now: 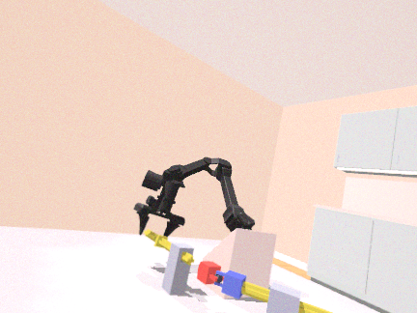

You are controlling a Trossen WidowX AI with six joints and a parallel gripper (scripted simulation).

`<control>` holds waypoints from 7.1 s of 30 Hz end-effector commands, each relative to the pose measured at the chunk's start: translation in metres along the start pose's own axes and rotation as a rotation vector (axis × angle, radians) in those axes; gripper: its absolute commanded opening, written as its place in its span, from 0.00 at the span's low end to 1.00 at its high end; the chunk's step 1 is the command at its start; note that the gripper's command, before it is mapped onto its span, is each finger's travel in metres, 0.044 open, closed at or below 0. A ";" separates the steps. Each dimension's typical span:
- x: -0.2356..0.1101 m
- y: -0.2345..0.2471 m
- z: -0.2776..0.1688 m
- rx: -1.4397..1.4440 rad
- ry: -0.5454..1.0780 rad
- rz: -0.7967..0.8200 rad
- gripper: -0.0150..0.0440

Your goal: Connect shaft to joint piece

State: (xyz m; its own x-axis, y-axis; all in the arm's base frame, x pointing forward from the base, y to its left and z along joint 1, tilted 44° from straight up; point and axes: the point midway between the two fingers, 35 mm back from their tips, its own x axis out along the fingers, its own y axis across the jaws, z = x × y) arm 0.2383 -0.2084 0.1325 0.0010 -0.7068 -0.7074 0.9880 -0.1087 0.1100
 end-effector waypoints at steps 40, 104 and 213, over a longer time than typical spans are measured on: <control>0.026 0.000 -0.002 -0.002 0.003 0.002 0.42; 0.027 -0.001 0.001 -0.001 0.002 -0.119 0.37; 0.025 -0.001 -0.100 0.004 -0.001 -0.156 0.37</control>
State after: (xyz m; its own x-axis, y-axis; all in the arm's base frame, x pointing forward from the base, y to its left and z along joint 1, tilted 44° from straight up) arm 0.2528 -0.1562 0.0444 -0.1541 -0.6811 -0.7158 0.9756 -0.2197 -0.0010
